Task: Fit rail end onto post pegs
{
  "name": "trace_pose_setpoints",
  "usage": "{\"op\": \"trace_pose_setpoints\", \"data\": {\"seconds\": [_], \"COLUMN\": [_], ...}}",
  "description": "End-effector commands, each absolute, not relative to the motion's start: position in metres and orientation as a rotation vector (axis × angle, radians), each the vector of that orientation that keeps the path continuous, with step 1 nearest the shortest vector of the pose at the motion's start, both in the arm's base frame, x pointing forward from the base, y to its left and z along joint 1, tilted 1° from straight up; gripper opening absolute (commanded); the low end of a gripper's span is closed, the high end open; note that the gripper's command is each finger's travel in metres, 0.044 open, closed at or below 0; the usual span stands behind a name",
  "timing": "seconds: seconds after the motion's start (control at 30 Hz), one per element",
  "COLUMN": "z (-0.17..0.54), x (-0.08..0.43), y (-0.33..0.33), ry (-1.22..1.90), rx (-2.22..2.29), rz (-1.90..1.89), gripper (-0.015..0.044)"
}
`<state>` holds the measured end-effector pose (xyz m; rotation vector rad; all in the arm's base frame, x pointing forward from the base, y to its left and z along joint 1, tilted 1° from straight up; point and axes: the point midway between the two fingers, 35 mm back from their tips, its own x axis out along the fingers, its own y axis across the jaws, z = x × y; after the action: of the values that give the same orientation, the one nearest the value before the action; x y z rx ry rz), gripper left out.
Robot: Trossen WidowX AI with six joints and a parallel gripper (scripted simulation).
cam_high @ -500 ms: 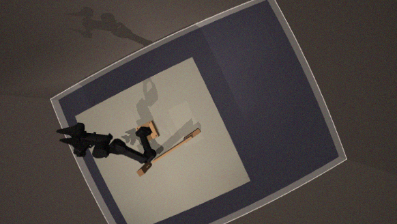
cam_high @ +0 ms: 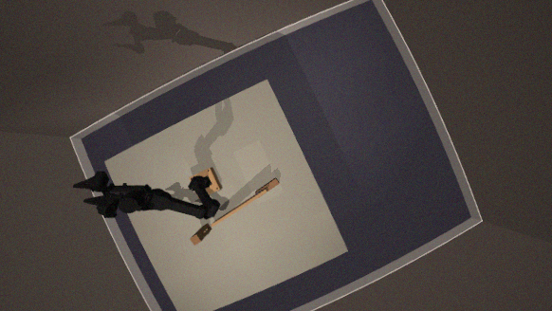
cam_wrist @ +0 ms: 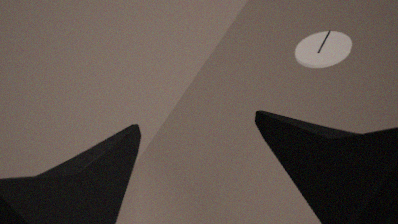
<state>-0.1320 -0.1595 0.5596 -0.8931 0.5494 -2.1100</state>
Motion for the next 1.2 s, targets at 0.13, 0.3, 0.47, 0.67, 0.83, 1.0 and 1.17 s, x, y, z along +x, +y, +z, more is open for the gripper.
{"op": "trace_pose_setpoints", "data": {"seconds": [0.13, 0.3, 0.47, 0.67, 0.83, 1.0, 1.17], "z": [0.508, 0.473, 0.436, 0.389, 0.35, 0.311, 0.275], "x": [-0.109, -0.069, -0.014, 0.065, 0.134, 0.199, 0.253], "y": [-0.237, -0.278, -0.308, -0.322, -0.311, -0.282, -0.235], "ry": [0.565, 0.597, 0.637, 0.695, 0.749, 0.801, 0.837], "rx": [-0.733, -0.673, -0.633, -0.615, -0.629, -0.669, -0.72], "rz": [-1.808, -1.585, -1.344, -1.034, -0.763, -0.485, -0.219], "gripper": [0.044, 0.044, 0.044, 0.044, 0.044, 0.044, 0.044]}}
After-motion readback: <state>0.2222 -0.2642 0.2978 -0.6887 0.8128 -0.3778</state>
